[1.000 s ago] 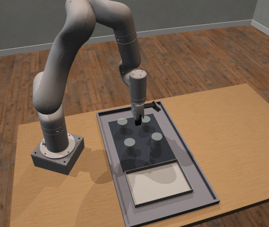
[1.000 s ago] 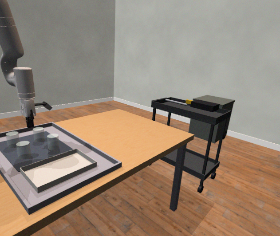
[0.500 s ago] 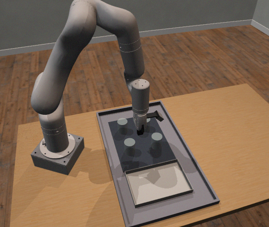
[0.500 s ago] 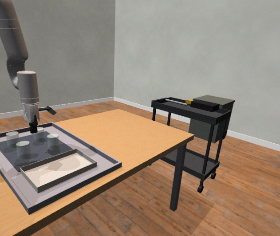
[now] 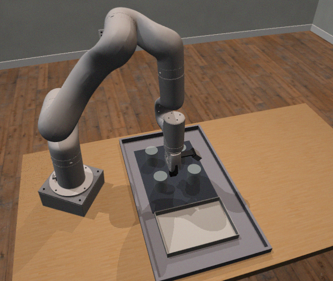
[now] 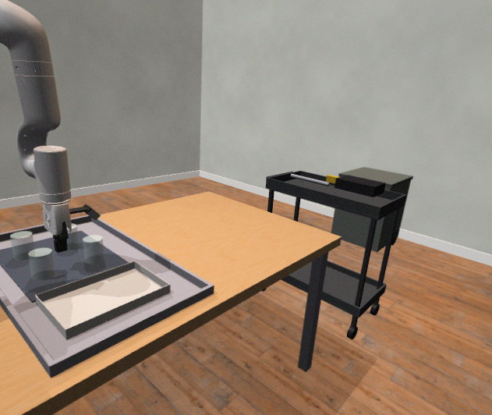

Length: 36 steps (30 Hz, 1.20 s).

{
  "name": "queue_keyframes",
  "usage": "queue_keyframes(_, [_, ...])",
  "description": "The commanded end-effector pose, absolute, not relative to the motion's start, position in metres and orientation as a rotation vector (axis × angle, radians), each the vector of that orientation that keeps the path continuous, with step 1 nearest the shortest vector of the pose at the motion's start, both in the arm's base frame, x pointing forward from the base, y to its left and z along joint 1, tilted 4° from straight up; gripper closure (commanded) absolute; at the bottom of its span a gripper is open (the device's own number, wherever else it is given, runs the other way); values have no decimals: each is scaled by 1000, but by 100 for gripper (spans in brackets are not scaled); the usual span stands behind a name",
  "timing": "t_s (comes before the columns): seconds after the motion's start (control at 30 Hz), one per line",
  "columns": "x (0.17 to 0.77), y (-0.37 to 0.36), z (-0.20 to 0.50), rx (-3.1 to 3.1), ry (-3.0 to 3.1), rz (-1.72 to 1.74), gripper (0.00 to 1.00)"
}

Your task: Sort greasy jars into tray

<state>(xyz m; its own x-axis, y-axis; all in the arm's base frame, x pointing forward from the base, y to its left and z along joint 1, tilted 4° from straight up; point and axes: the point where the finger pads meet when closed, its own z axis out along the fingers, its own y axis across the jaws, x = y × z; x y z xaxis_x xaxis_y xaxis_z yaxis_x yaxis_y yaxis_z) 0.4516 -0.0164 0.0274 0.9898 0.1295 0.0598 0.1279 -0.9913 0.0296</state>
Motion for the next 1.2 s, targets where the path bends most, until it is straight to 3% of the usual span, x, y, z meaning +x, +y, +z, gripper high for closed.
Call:
queue_keyframes(0.0, [454, -17, 26, 3096, 200, 104, 100])
queue_keyframes(1.17, [450, -17, 26, 3096, 200, 104, 100])
